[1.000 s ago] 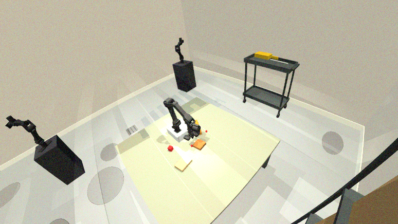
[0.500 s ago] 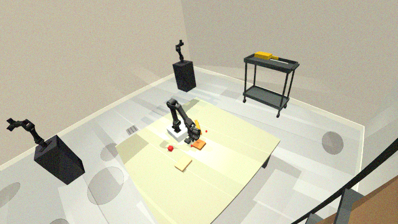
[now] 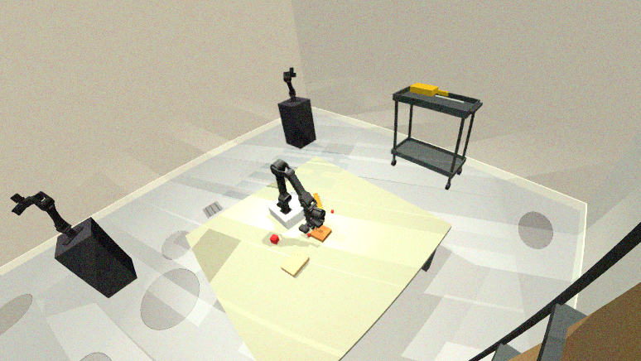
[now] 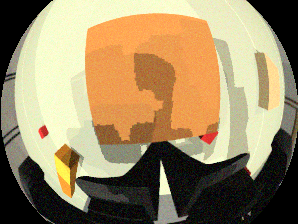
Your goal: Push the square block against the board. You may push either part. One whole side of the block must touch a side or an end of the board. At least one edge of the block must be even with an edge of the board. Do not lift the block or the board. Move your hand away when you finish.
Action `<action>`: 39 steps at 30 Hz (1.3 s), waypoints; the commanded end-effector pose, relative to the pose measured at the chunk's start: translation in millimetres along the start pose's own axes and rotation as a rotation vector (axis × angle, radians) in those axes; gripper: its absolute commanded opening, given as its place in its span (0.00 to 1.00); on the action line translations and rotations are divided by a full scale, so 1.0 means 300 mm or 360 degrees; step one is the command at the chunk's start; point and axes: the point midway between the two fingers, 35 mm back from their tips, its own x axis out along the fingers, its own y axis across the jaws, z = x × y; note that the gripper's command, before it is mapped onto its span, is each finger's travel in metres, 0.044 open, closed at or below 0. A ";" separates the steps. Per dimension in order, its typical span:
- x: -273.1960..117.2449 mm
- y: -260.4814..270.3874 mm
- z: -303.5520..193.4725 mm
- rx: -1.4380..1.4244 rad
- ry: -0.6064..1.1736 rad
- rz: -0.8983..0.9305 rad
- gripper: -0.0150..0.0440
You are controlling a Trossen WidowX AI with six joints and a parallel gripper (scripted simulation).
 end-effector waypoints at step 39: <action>0.004 0.001 -0.101 0.0005 0.0008 -0.0006 0.25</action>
